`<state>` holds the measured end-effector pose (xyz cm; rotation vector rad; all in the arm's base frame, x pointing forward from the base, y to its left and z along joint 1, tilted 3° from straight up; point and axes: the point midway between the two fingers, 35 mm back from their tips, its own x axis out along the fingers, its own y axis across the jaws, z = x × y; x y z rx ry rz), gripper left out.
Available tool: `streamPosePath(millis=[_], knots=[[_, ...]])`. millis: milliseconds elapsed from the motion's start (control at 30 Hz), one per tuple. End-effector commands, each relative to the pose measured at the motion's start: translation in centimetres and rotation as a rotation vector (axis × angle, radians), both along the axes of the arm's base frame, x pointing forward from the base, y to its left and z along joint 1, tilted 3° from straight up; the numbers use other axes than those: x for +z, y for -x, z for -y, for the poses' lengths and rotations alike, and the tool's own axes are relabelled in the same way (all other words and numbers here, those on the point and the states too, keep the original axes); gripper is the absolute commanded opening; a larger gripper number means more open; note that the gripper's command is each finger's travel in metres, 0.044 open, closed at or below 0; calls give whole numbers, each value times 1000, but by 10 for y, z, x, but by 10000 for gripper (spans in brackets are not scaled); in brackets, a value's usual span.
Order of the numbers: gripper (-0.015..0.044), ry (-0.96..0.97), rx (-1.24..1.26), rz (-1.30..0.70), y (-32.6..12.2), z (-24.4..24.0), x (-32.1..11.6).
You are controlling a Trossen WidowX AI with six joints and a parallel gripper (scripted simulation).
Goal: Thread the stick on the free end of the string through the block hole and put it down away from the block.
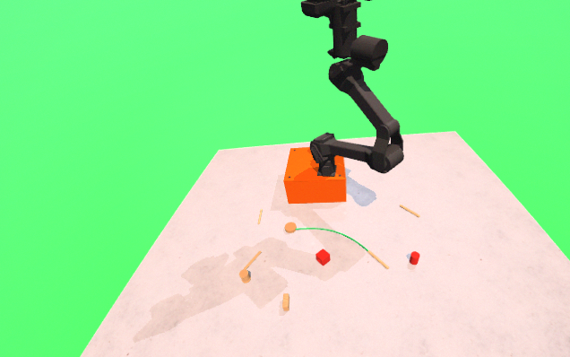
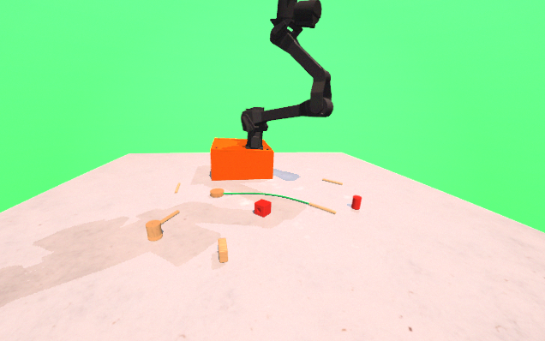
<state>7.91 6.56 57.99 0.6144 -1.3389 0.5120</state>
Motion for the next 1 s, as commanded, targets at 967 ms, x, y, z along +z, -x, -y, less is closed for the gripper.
streamPosePath(millis=[967], knots=[[440,-697,-482,-225,46,266,-50]])
